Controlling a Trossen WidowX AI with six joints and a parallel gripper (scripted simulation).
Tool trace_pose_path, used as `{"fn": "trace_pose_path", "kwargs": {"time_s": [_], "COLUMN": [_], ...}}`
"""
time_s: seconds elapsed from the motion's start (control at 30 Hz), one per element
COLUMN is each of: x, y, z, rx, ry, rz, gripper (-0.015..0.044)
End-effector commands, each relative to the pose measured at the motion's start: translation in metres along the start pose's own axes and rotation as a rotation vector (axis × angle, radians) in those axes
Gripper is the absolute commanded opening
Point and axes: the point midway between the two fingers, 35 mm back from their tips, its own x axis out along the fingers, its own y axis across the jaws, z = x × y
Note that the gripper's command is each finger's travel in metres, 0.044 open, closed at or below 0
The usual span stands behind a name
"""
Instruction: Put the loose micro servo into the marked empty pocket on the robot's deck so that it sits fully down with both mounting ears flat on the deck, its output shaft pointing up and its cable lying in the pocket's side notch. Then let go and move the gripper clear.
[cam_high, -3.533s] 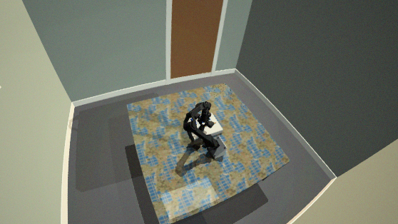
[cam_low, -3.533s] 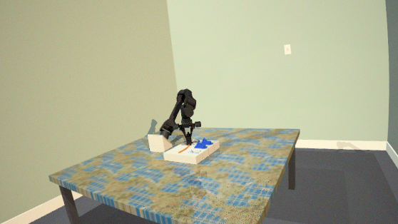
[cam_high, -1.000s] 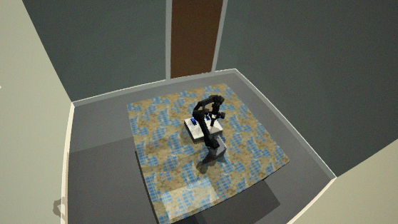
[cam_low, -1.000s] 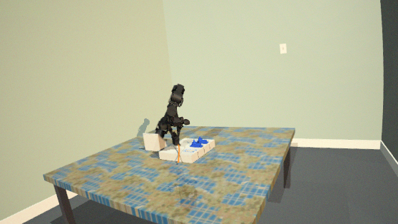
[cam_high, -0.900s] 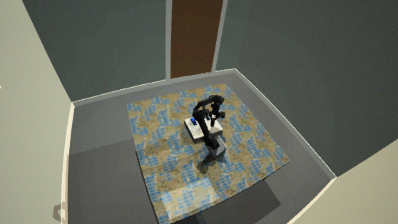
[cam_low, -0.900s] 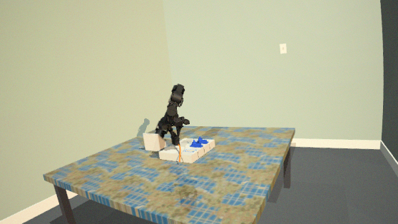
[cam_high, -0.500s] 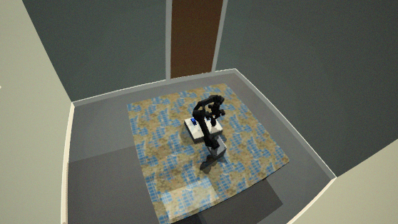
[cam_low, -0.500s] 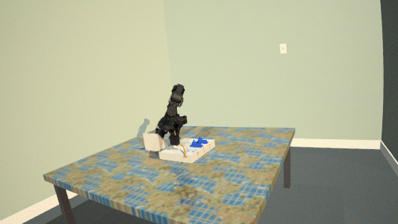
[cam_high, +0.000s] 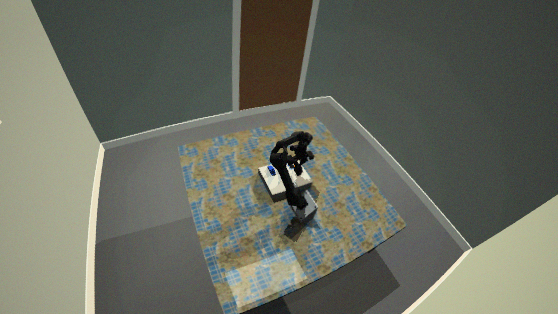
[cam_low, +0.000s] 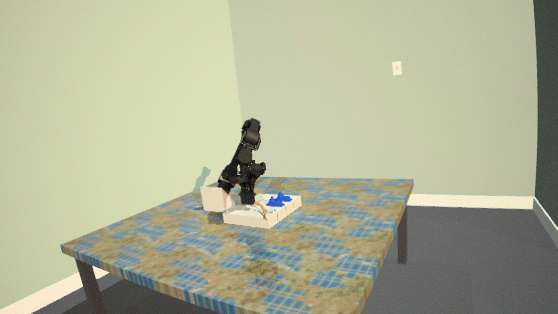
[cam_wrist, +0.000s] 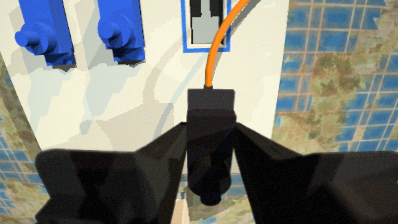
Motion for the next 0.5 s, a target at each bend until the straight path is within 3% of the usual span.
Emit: {"fn": "trace_pose_path", "kwargs": {"time_s": [0.0,0.47], "x": [-0.004,-0.005], "y": [0.000,0.003], "z": [0.017,0.069], "rx": [0.000,-0.003], "ry": [-0.012,-0.014], "rz": [-0.005,-0.005], "gripper": [0.0000,0.0000]}}
